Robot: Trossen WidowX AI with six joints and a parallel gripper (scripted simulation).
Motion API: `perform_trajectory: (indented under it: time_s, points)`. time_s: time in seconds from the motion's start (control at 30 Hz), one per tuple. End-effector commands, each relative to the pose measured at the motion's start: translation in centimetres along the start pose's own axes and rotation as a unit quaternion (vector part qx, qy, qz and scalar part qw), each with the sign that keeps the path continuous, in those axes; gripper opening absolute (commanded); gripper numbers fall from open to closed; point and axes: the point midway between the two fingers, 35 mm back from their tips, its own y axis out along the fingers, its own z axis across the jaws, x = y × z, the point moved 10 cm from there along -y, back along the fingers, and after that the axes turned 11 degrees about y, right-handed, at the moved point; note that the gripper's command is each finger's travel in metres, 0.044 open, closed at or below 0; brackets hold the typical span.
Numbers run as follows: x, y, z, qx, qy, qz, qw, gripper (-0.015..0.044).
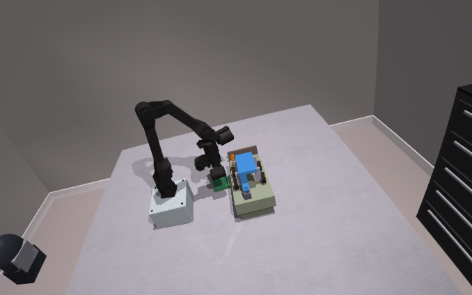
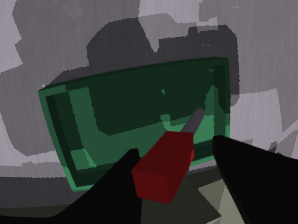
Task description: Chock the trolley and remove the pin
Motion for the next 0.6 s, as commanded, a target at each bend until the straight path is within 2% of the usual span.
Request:
perform_trajectory:
  time_s: [0.0, 0.57]
  points:
    - [0.00, 0.17, 0.33, -0.001, -0.001, -0.001, 1.000, 0.0190]
    - [-0.17, 0.58, 1.09, 0.000, -0.001, -0.001, 1.000, 0.0190]
